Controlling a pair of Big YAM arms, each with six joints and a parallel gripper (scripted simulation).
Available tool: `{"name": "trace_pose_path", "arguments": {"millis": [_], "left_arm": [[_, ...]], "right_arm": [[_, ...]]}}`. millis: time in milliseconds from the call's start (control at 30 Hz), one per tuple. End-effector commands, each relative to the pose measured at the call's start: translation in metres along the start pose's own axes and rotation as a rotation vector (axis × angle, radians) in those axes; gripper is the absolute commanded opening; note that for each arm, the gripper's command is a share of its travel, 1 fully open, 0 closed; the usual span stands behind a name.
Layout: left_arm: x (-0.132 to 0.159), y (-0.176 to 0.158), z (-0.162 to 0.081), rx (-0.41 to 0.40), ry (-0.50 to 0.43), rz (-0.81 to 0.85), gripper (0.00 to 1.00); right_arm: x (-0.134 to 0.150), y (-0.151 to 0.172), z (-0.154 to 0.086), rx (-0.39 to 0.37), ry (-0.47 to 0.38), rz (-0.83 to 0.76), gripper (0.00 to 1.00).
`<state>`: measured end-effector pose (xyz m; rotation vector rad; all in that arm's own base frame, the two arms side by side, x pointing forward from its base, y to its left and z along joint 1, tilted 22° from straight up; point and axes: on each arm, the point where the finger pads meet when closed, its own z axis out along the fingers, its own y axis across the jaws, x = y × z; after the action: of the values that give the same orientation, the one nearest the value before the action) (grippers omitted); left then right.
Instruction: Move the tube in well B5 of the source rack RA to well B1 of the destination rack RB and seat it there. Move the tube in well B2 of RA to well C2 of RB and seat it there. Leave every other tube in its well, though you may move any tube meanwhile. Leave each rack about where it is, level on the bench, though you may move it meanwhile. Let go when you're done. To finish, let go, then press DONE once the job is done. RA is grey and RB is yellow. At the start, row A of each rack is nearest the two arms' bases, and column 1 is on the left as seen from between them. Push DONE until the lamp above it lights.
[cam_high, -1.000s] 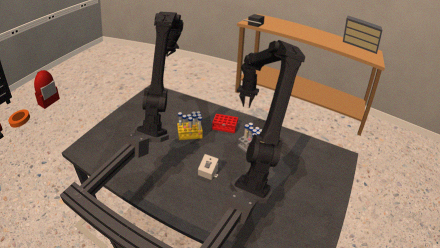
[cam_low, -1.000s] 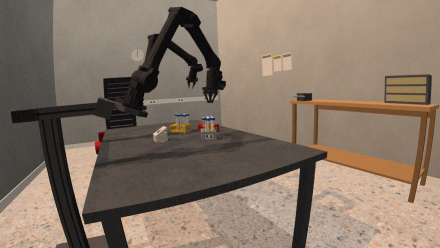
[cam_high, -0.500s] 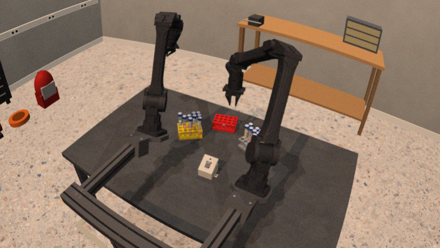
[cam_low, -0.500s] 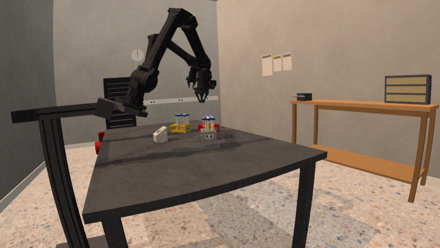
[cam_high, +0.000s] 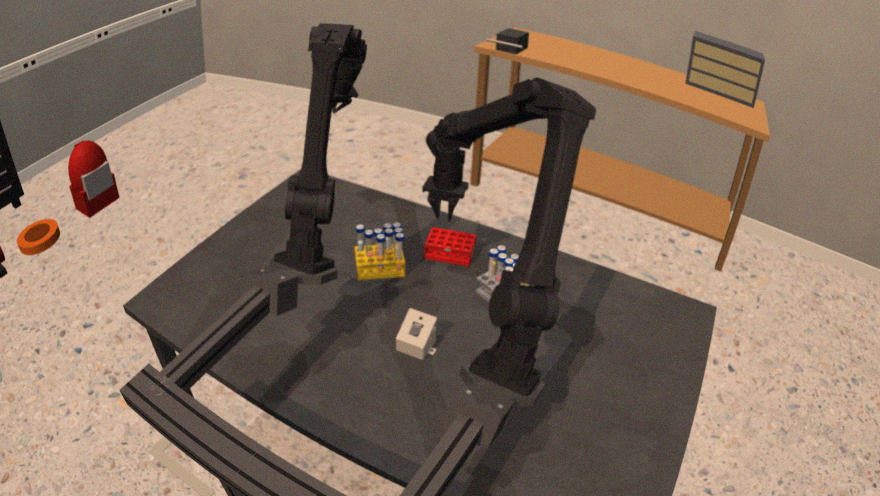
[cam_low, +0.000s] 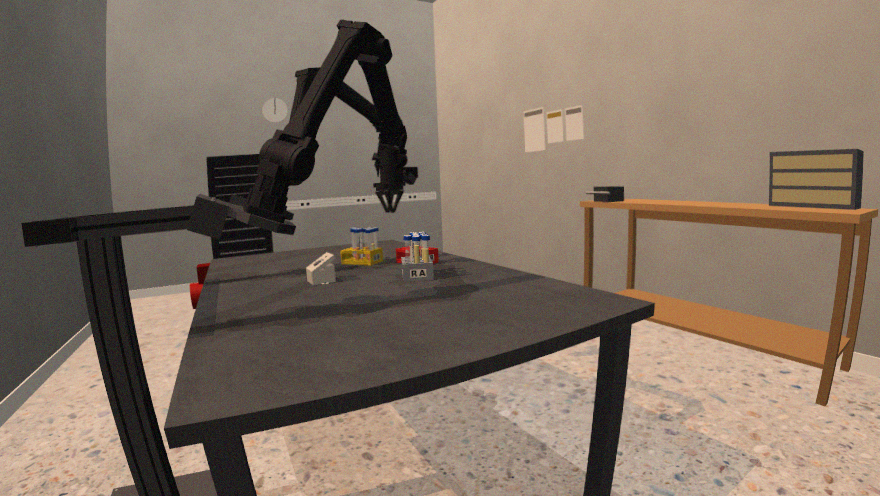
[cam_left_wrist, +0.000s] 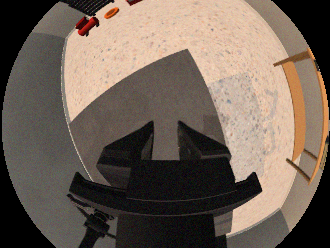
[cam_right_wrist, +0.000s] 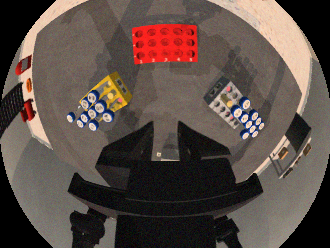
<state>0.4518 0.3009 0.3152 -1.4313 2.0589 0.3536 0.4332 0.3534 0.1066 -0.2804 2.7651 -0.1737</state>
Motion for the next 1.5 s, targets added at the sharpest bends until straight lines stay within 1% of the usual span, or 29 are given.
{"name": "trace_pose_path", "arguments": {"millis": [0, 33, 67, 100, 233, 1467], "left_arm": [[-0.015, -0.005, -0.013, 0.021, -0.031, -0.013, 0.30], [-0.015, -0.005, -0.013, 0.021, -0.031, -0.013, 0.30], [-0.015, -0.005, -0.013, 0.021, -0.031, -0.013, 0.30], [-0.015, -0.005, -0.013, 0.021, -0.031, -0.013, 0.30], [-0.015, -0.005, -0.013, 0.021, -0.031, -0.013, 0.30], [-0.015, -0.005, -0.013, 0.021, -0.031, -0.013, 0.30]], "right_arm": [[-0.020, 0.021, -0.010, -0.030, -0.051, 0.032, 0.30], [-0.026, 0.013, -0.014, -0.031, -0.058, 0.049, 0.30], [-0.031, 0.008, -0.021, -0.038, -0.071, 0.061, 0.30], [-0.032, 0.006, -0.023, -0.039, -0.074, 0.065, 0.30], [-0.029, 0.009, -0.017, -0.035, -0.064, 0.058, 0.30], [-0.029, 0.009, -0.017, -0.035, -0.064, 0.055, 0.30]]}}
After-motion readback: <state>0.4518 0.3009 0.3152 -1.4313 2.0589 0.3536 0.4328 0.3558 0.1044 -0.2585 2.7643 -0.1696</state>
